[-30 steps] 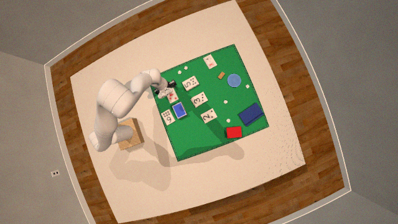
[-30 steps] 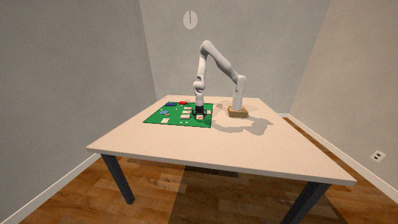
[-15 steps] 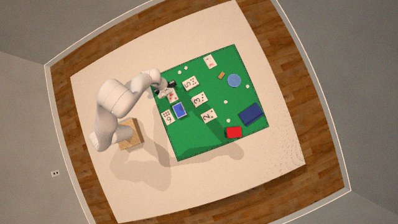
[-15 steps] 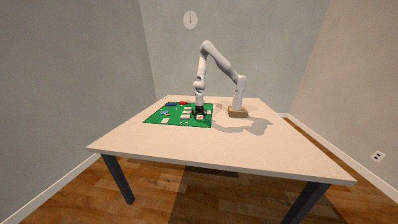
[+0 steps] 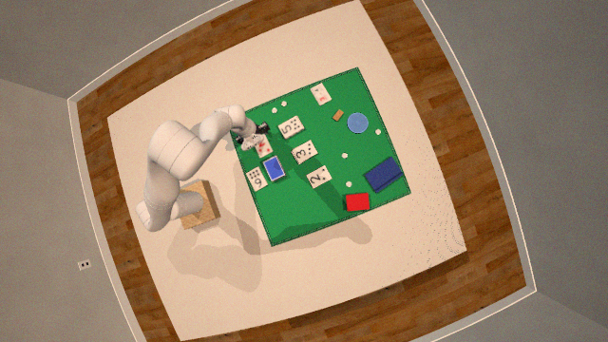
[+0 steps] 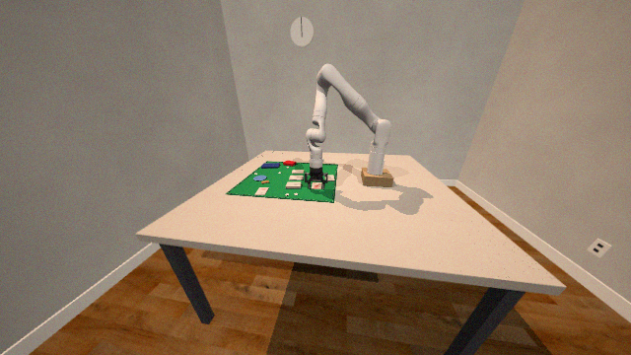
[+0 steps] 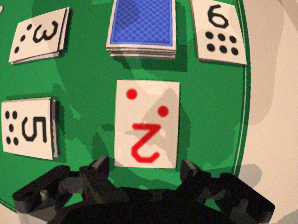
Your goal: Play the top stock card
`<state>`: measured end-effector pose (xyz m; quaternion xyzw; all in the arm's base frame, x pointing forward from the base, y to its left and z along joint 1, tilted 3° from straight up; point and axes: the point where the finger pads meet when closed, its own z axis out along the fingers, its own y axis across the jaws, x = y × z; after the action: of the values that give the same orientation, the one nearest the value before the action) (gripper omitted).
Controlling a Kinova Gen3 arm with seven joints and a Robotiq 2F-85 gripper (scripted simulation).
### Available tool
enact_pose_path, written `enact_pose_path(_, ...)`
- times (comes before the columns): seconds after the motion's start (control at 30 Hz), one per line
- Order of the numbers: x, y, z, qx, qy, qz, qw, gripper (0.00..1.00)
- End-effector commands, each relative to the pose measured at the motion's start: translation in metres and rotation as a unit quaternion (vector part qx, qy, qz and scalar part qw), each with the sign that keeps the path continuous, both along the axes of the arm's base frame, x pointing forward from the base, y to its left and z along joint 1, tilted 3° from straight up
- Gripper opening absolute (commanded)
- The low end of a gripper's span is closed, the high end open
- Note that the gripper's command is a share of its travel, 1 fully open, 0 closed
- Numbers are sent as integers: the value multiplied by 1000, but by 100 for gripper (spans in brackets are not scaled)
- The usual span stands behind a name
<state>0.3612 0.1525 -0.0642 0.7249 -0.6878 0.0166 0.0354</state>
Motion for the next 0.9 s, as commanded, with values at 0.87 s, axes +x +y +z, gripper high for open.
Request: enact_pose_path(0.87,2,4,72,0,-1,0,1000,85)
